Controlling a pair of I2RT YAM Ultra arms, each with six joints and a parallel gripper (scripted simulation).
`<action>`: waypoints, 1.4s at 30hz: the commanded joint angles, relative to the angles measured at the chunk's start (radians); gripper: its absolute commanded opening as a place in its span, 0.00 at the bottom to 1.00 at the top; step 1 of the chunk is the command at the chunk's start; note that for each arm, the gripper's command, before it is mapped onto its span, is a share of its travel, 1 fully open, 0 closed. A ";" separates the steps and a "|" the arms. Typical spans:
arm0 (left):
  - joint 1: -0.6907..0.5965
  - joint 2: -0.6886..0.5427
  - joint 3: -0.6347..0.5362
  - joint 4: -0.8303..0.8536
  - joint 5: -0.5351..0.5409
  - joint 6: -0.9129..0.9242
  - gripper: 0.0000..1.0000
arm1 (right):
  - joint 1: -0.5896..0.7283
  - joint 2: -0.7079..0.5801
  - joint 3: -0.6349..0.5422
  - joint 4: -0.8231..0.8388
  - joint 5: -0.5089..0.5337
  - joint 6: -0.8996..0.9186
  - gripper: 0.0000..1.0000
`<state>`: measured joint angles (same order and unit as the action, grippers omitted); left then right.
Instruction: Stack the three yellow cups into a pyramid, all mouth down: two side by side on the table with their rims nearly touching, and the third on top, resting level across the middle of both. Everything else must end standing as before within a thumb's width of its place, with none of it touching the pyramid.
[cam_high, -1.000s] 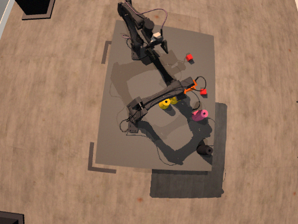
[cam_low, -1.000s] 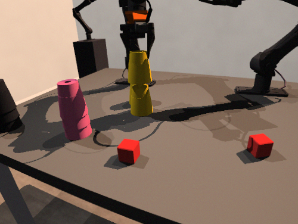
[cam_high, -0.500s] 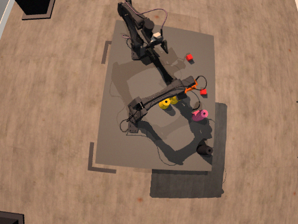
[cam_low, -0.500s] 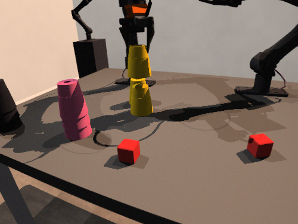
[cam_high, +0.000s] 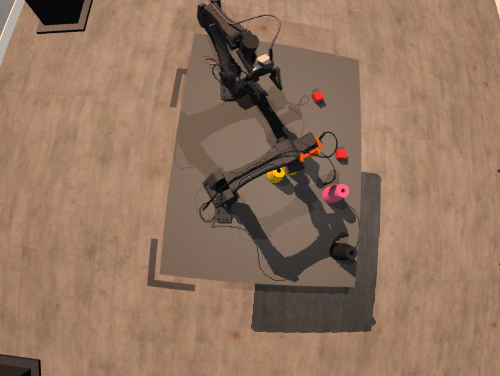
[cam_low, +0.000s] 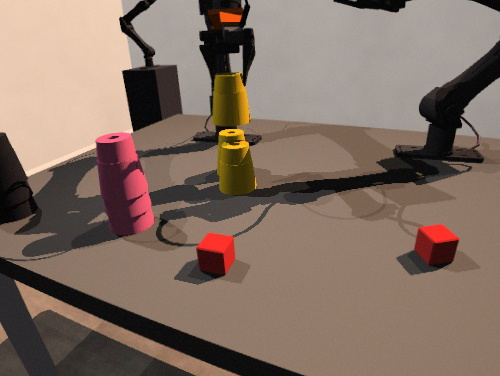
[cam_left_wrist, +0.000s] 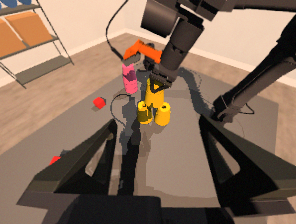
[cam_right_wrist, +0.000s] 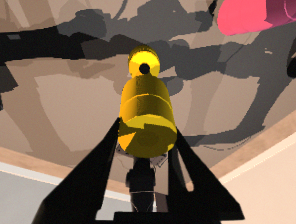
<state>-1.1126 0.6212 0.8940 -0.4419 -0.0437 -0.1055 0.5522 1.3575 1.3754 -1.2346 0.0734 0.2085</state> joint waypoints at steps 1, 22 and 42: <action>-0.011 -0.024 -0.005 0.020 -0.007 -0.006 1.00 | -0.001 -0.023 -0.016 0.021 -0.001 -0.003 0.00; -0.011 -0.024 -0.005 0.020 -0.007 -0.006 1.00 | -0.011 -0.027 -0.087 0.077 -0.006 -0.012 0.00; -0.011 -0.024 -0.005 0.020 -0.007 -0.006 1.00 | -0.009 -0.034 -0.135 0.117 -0.004 -0.009 0.00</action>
<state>-1.1126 0.6212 0.8940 -0.4419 -0.0437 -0.1055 0.5522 1.3575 1.2530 -1.1339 0.0734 0.2073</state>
